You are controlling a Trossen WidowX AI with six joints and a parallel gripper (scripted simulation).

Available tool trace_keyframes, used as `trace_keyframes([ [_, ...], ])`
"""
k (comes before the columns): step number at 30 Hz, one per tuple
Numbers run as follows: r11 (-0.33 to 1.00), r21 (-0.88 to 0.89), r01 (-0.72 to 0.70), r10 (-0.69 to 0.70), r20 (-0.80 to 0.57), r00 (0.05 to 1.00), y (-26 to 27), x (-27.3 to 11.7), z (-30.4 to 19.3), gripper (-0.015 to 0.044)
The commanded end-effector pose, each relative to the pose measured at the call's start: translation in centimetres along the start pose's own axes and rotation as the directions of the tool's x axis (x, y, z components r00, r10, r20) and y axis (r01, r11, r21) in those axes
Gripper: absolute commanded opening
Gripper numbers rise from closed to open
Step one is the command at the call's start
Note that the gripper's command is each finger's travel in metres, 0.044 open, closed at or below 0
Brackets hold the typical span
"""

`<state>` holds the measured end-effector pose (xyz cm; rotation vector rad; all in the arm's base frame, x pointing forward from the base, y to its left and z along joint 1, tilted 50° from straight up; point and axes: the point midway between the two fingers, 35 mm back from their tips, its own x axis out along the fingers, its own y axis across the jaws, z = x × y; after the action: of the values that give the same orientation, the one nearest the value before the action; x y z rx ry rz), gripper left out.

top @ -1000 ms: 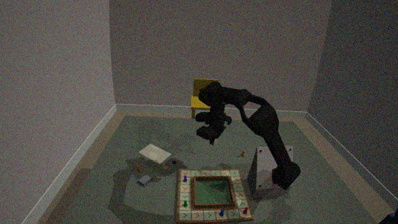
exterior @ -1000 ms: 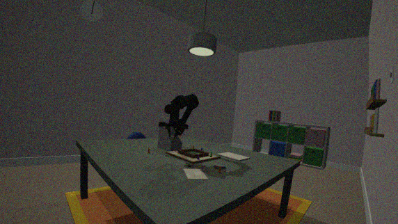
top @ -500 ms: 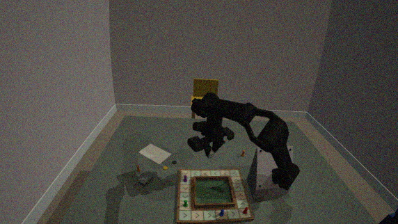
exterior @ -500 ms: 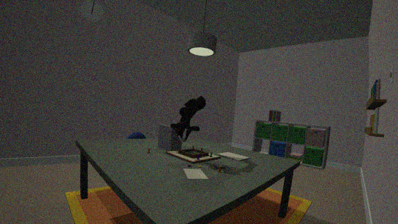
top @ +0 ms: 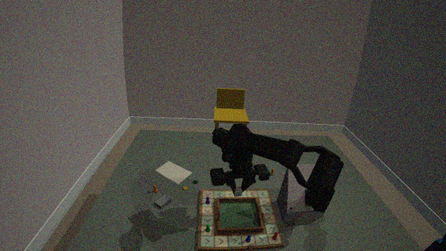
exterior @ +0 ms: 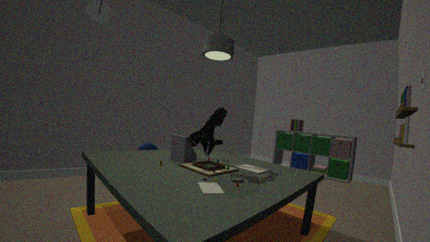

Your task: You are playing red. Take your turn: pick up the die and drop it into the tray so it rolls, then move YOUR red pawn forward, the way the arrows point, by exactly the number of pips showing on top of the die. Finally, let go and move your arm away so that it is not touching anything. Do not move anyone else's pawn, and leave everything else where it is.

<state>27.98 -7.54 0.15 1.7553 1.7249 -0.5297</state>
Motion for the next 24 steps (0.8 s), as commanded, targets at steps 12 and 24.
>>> trace_keyframes([
  [12,0.984,0.171,0.044,-0.053,0.047,0.998,-0.8,1.8,-3.8,0.0],
  [24,0.974,0.194,0.12,-0.19,0.399,0.897,-1.7,2.6,-3.5,0.0],
])
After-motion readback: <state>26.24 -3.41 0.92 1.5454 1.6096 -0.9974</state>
